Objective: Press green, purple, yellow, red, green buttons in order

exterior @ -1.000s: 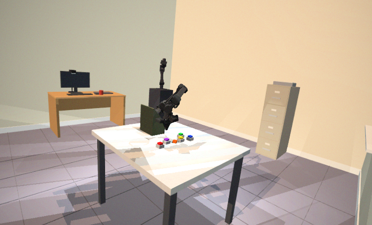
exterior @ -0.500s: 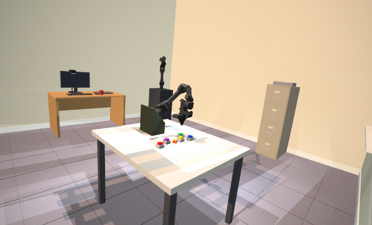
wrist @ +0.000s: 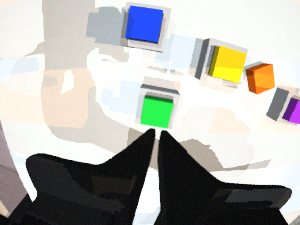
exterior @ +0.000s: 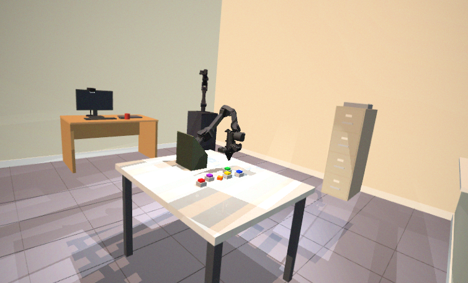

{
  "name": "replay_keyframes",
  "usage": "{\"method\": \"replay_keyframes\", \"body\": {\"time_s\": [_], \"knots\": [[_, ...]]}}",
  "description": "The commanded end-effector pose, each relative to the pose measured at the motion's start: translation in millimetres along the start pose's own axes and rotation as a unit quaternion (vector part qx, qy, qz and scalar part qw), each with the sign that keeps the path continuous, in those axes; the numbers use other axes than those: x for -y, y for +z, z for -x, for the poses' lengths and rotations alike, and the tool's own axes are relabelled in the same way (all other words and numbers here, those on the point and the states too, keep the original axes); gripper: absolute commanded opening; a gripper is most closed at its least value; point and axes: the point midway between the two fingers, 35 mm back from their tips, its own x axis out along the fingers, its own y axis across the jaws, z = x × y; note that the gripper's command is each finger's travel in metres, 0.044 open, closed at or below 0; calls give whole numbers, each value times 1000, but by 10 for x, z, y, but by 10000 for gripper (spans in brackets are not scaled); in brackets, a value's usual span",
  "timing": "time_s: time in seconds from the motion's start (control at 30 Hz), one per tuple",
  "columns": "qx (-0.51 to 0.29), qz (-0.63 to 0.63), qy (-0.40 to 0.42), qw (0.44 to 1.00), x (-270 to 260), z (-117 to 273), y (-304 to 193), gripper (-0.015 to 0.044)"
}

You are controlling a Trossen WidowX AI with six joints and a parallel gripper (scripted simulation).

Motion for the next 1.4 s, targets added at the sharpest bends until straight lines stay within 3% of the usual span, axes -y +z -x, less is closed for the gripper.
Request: {"method": "replay_keyframes", "body": {"time_s": [0.0, 0.83, 1.37], "knots": [[-6, -6, 2, 1000, -7, -312, -73, 20], [-6, -7, 3, 1000, -9, -643, -78, 20], [-6, -7, 3, 1000, -9, -653, -80, 20]]}}
